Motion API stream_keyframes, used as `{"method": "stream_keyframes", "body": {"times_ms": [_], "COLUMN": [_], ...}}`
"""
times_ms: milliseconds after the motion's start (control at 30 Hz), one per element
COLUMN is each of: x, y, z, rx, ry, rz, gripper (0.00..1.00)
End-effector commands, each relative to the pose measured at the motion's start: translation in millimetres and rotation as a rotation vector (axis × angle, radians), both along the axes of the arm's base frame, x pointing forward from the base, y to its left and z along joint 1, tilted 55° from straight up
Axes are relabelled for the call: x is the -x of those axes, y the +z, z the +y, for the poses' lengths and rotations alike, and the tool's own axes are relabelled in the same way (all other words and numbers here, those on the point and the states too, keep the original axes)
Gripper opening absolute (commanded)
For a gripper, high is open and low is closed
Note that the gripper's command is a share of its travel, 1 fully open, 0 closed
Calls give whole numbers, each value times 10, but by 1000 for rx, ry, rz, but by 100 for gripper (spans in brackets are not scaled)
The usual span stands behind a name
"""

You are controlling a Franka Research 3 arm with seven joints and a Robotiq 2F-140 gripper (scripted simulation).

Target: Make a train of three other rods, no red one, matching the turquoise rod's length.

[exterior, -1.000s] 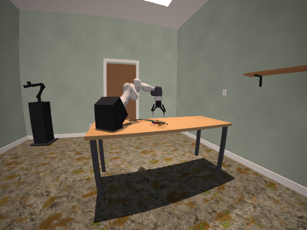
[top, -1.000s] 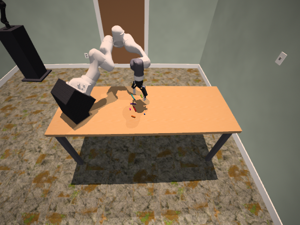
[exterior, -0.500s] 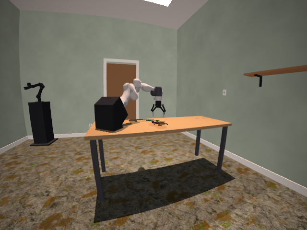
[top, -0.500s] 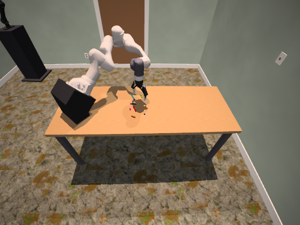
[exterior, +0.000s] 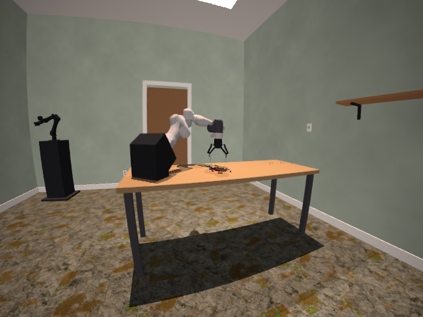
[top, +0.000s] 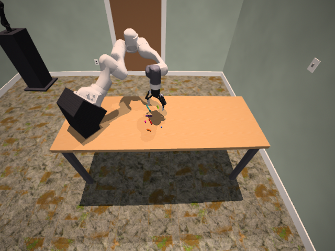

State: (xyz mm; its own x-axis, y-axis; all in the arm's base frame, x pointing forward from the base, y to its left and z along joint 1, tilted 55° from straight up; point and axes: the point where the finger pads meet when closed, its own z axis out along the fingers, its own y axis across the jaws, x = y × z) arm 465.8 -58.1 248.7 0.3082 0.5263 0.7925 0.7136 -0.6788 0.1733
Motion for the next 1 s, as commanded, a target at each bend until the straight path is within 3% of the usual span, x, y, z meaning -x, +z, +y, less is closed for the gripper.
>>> {"method": "stream_keyframes", "body": {"times_ms": [0, 967], "x": [11, 15], "y": [-3, 45], "z": [-7, 52], "rx": [104, 389], "ry": [95, 358], "rz": [-90, -320], "gripper": [100, 100]}}
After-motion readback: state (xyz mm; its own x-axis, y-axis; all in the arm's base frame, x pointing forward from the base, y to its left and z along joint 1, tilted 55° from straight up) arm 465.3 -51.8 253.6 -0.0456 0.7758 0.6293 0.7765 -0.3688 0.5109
